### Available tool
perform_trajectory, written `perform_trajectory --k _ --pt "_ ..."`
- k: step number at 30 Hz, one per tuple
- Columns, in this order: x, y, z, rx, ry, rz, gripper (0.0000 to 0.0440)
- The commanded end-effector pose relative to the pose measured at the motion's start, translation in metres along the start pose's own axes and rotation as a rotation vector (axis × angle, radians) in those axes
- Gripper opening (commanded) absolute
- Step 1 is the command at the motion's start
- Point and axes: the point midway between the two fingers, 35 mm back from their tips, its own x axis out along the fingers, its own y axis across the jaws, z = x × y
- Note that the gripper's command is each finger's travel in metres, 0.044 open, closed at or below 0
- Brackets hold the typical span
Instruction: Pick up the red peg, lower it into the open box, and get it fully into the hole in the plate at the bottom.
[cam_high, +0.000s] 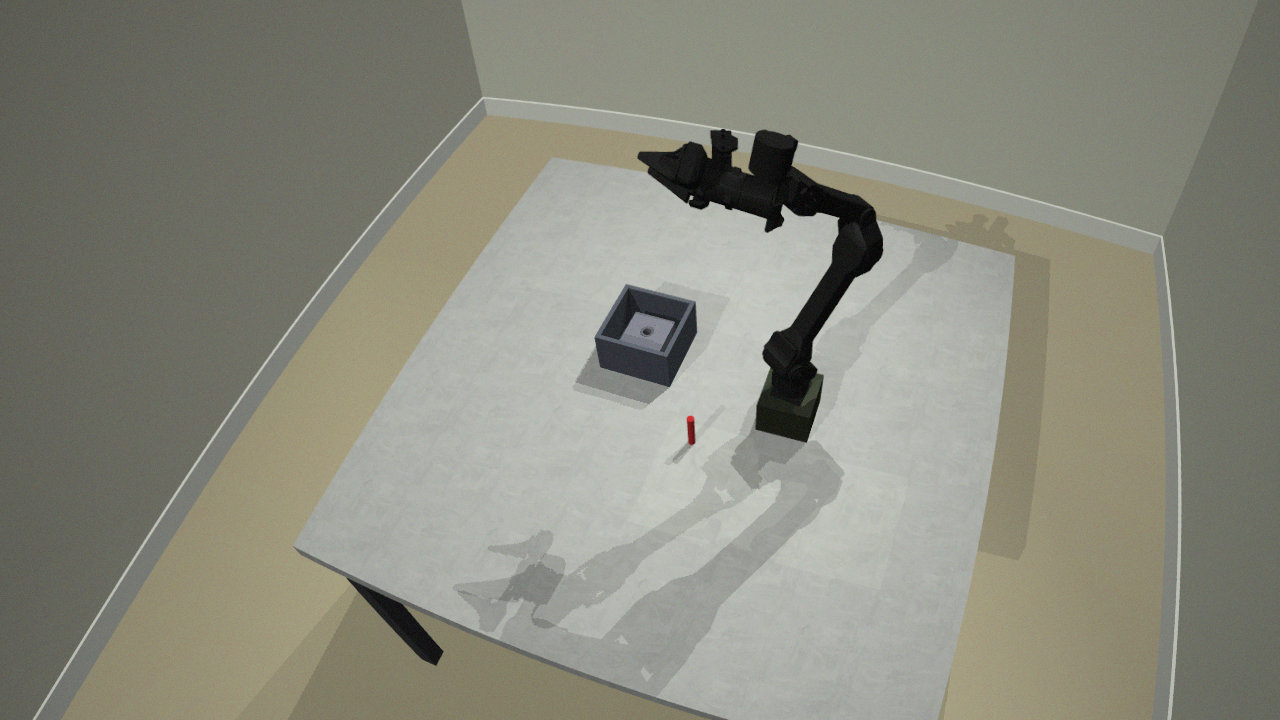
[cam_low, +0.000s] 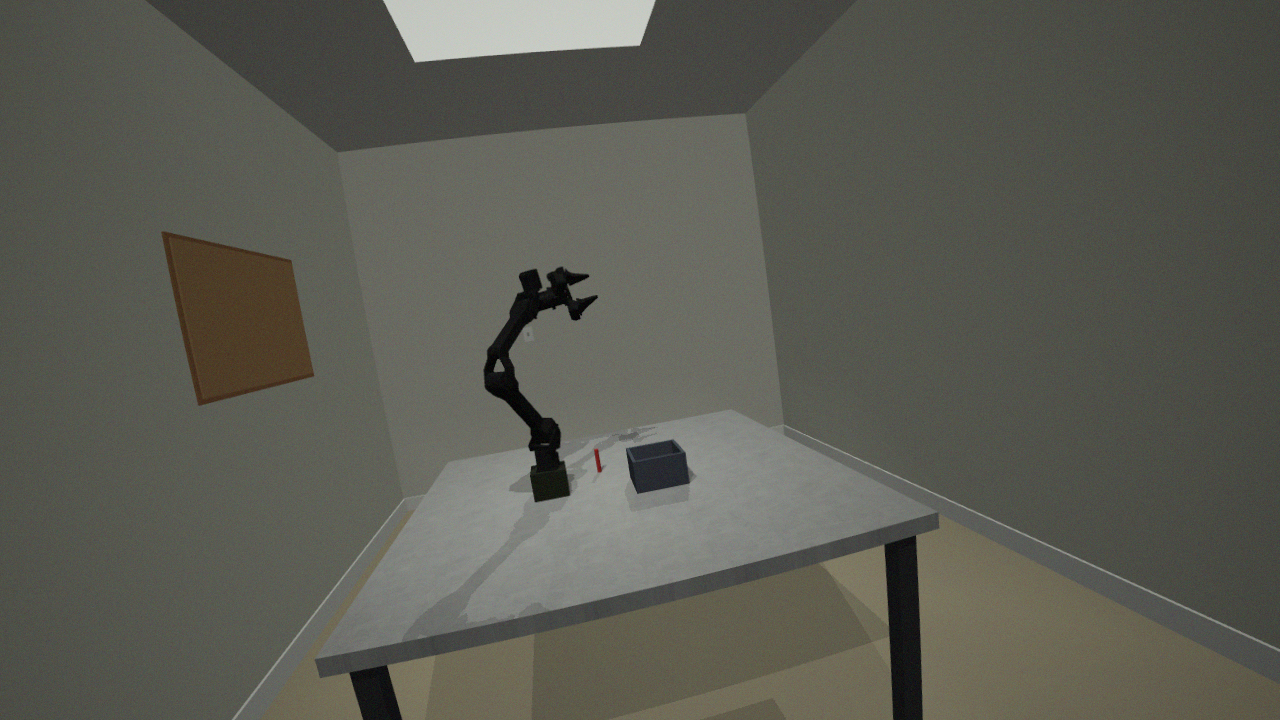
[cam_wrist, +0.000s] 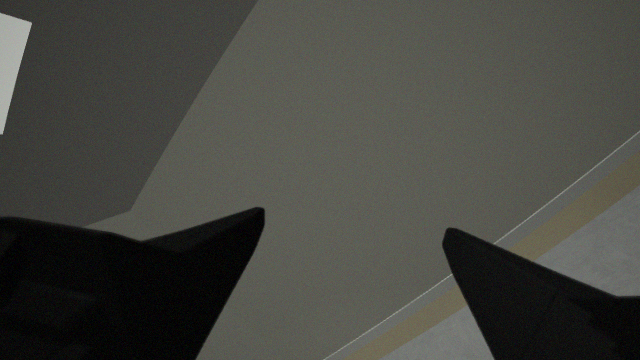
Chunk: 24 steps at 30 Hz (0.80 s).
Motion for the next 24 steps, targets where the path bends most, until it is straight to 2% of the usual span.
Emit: perform_trajectory --k 1,13,24 --pt "0.014 -0.014 -0.042 -0.085 0.08 -0.046 0.044" --pt "0.036 -0.092 -0.164 -0.318 0.373 -0.241 0.044" --pt "0.021 -0.185 -0.244 -0.425 0.648 -0.496 0.044"
